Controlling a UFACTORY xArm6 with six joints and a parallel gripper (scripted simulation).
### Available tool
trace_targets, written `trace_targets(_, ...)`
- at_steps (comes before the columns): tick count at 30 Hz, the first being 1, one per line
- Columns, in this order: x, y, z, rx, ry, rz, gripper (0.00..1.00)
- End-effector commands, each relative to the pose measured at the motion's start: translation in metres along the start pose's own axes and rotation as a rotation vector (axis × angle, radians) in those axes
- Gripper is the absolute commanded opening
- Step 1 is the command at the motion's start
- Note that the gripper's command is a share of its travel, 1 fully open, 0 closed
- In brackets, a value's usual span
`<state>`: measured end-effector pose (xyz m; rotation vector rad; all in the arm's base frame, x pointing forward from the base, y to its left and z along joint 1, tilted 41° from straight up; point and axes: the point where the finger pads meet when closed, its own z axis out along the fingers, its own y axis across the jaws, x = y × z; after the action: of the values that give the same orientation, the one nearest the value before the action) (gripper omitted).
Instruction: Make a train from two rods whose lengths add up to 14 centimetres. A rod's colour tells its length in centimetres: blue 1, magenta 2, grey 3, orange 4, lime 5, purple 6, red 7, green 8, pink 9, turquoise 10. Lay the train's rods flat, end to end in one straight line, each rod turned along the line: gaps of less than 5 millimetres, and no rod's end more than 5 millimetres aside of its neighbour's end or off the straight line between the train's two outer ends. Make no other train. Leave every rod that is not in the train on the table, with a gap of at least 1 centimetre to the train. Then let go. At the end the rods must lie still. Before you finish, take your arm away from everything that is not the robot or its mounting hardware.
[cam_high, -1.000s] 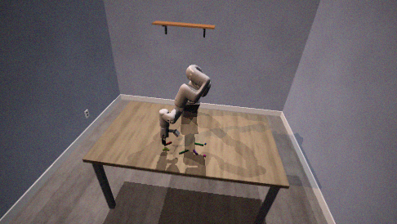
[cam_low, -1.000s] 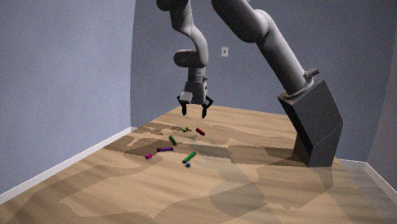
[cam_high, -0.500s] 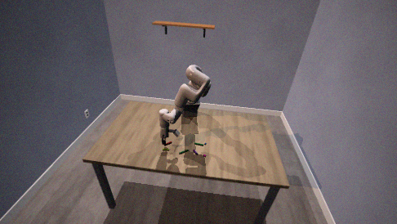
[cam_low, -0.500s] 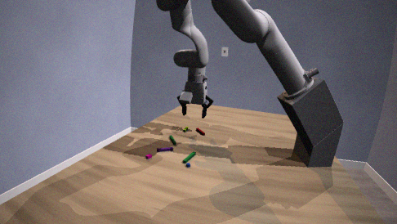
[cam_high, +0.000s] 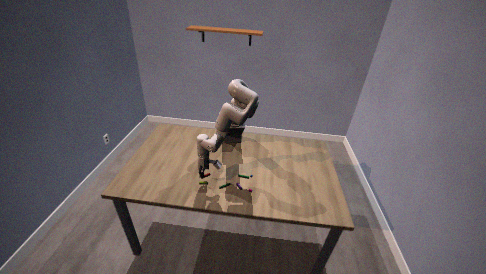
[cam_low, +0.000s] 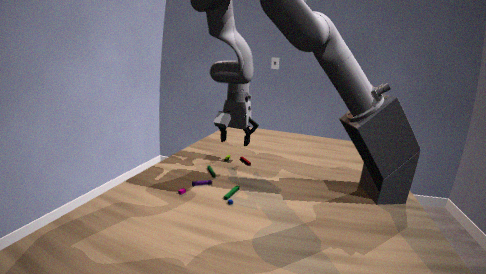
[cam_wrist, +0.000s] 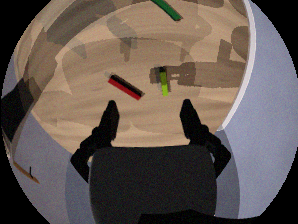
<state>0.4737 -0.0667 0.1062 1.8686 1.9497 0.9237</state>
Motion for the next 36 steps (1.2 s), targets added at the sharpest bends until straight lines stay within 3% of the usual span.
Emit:
trace_targets(1, 0.025, 0.008, 0.002, 0.01, -0.006, 0.167, 1.0)
trace_targets(4, 0.03, 0.009, 0.002, 0.01, -0.006, 0.196, 1.0)
trace_targets(19, 0.104, 0.022, 0.001, 0.001, -0.004, 0.666, 1.0)
trace_targets(36, 0.108, 0.023, 0.001, 0.0, -0.003, 0.69, 1.0)
